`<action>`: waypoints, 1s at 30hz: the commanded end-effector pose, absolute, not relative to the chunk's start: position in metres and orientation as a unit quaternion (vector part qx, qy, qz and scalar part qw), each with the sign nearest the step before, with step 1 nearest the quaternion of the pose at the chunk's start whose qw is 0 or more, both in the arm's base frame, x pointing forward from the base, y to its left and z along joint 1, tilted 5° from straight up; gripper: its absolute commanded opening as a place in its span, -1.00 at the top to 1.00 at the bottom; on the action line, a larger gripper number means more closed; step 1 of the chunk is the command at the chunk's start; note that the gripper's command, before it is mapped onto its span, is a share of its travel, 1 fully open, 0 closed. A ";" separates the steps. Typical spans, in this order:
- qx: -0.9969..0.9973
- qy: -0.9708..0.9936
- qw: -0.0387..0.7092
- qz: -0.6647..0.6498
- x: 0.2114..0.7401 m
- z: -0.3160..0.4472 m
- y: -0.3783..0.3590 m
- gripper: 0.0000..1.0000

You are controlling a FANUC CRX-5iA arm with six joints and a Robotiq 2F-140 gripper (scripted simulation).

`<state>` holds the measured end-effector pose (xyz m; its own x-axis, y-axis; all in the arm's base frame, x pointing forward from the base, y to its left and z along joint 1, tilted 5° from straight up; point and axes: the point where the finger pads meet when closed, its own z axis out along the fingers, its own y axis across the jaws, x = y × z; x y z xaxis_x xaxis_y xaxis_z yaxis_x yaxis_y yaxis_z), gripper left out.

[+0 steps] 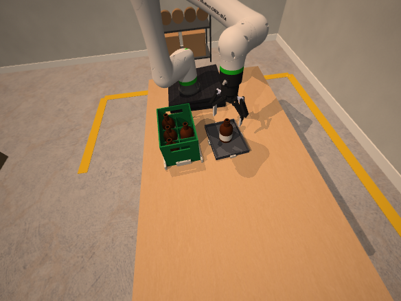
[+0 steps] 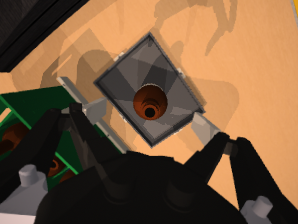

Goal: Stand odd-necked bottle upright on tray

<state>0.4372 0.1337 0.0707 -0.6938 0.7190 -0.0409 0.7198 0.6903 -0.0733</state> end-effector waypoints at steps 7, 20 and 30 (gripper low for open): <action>0.391 0.919 0.005 -0.041 0.438 0.076 0.134 -1.00; 0.391 0.919 0.005 -0.041 0.438 0.096 0.136 -1.00; 0.391 0.919 0.005 -0.041 0.439 0.117 0.138 -1.00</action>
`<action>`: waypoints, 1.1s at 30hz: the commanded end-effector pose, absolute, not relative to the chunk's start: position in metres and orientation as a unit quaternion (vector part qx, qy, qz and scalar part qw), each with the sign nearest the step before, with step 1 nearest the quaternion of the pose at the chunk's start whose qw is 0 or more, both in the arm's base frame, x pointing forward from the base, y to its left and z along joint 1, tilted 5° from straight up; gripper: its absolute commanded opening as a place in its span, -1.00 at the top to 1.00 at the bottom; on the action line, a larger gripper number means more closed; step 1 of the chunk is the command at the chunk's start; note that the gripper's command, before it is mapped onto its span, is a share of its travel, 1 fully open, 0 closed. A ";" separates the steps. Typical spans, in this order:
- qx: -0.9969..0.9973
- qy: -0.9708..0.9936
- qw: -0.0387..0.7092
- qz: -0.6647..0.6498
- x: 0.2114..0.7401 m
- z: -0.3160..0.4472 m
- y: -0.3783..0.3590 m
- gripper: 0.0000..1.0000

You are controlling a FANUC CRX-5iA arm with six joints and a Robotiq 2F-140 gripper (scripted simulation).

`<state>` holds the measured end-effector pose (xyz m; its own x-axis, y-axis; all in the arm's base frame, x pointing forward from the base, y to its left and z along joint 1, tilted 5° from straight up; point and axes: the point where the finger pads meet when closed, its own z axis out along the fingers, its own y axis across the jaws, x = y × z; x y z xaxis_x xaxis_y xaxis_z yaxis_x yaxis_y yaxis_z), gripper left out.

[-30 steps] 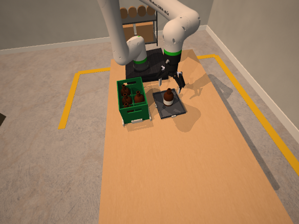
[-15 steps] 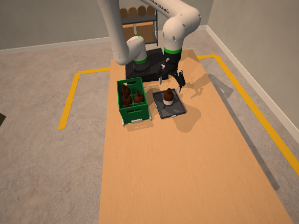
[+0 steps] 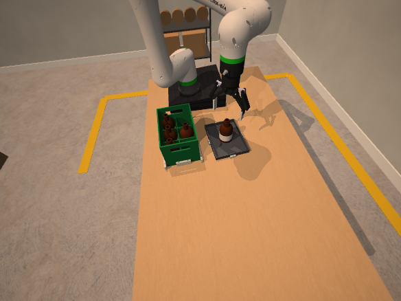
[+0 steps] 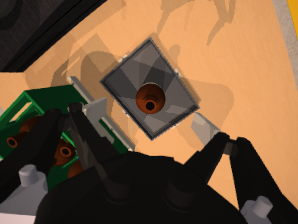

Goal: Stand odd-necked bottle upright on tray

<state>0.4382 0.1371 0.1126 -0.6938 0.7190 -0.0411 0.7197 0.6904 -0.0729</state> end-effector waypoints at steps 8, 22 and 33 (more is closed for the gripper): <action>0.391 0.919 0.005 -0.041 0.439 0.138 0.139 -1.00; 0.391 0.919 0.005 -0.041 0.440 0.155 0.141 -1.00; 0.391 0.919 0.005 -0.041 0.440 0.158 0.141 -1.00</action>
